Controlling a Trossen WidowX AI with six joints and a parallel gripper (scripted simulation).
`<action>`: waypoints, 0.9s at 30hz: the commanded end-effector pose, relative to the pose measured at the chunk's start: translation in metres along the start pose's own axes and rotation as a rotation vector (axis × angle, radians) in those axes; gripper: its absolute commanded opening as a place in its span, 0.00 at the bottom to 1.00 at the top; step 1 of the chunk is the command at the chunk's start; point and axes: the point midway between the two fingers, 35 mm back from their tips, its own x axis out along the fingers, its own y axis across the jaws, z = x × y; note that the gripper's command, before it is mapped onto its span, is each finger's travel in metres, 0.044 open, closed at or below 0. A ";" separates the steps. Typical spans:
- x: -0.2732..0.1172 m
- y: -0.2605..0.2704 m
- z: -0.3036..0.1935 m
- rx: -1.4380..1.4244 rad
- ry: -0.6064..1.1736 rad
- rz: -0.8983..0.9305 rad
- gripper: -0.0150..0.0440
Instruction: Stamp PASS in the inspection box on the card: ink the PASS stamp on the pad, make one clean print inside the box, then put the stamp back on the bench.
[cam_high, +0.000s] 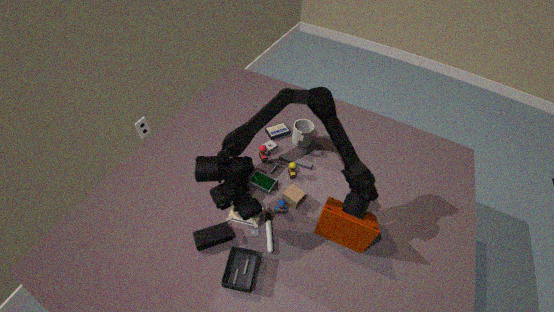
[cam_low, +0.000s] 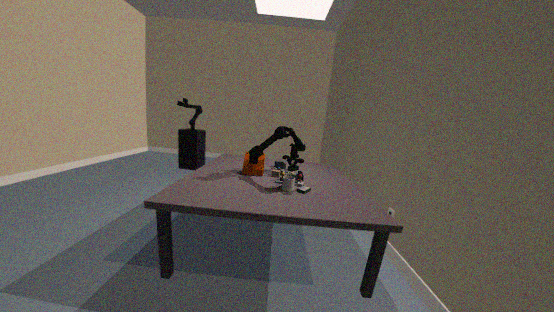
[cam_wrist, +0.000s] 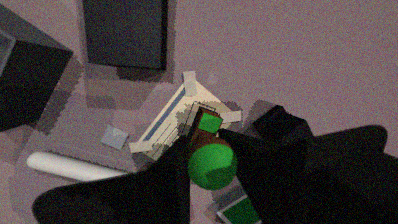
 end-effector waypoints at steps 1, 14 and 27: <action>0.004 0.001 -0.002 -0.004 0.005 0.000 0.25; 0.013 0.001 -0.003 -0.004 0.005 0.000 0.25; 0.017 0.001 -0.003 -0.004 0.005 0.000 0.25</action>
